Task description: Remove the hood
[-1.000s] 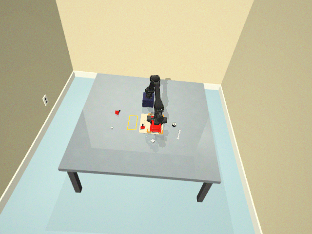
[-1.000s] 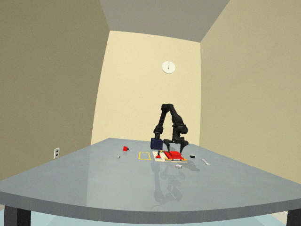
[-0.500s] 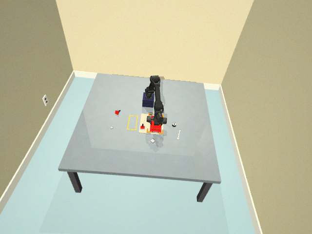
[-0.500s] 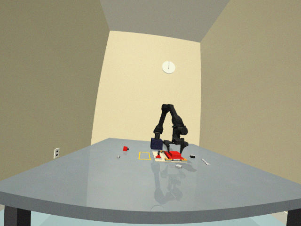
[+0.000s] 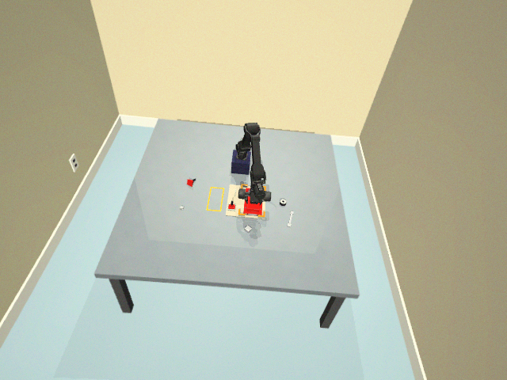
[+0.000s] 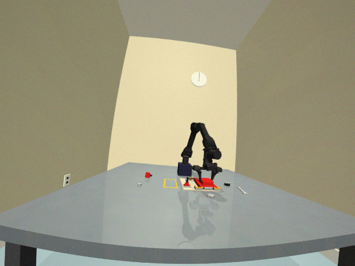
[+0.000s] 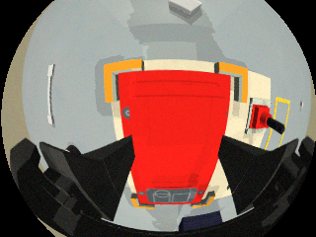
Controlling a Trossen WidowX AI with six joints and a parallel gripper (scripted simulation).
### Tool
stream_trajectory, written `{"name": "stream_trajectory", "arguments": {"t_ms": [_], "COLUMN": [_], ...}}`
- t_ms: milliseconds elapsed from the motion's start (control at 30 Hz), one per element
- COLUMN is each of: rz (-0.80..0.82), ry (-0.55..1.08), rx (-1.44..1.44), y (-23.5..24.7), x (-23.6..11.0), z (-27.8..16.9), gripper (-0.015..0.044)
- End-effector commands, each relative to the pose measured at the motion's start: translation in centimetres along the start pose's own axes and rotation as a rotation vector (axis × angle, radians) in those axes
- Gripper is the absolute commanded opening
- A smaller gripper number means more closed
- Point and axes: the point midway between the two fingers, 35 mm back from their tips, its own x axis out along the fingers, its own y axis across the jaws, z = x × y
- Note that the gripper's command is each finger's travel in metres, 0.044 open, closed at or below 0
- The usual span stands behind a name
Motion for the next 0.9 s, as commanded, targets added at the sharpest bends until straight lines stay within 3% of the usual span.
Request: {"name": "stream_trajectory", "arguments": {"t_ms": [0,100,467,867], "rz": [-0.001,-0.001,-0.001,-0.001], "ry": [0.001,0.001,0.000,0.000], "rx": [0.000,0.000,0.000,0.000], "y": [0.0,0.0,0.0,0.0], "x": [0.0,0.0,-0.5,-1.3], "z": [0.0,0.0,0.0,0.0], "gripper": [0.0315,0.0295,0.0006,0.0000]}}
